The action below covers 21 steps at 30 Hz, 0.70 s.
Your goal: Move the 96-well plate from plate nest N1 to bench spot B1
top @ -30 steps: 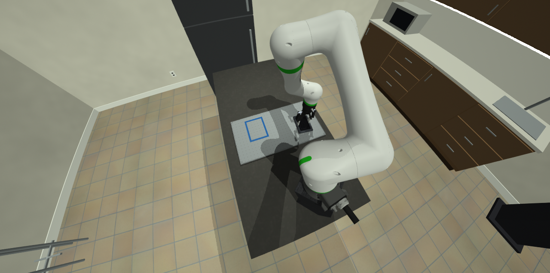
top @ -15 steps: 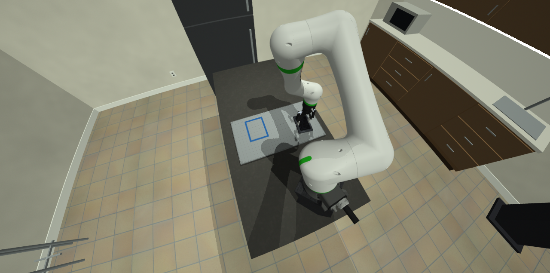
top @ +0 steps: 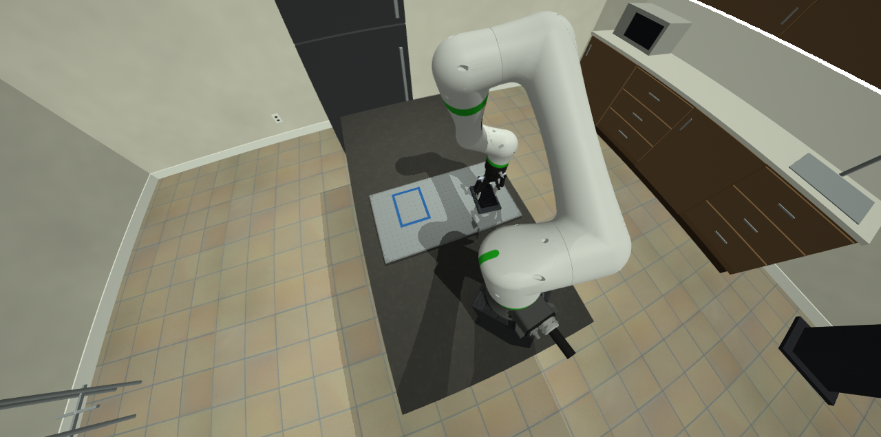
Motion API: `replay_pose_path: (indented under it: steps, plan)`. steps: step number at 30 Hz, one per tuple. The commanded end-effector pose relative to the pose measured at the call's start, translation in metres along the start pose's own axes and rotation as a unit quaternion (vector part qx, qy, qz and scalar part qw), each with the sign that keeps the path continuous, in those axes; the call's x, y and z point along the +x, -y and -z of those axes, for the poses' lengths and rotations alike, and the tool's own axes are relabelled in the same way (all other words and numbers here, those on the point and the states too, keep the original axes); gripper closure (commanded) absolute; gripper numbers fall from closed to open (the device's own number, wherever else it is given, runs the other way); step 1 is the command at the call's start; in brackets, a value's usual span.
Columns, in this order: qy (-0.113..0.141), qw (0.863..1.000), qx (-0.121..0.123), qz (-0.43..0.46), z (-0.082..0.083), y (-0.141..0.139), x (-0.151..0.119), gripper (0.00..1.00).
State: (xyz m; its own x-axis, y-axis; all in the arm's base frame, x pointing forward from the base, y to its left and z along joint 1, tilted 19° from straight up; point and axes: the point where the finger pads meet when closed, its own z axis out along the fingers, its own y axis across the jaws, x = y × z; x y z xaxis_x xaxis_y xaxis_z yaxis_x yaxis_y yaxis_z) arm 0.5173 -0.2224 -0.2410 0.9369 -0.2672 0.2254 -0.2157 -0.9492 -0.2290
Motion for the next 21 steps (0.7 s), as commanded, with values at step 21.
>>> replay_pose_path:
  steps: [21]
  plan:
    - [0.000, 1.000, 0.000, 0.000, 0.035, 0.000, 0.000, 1.00]
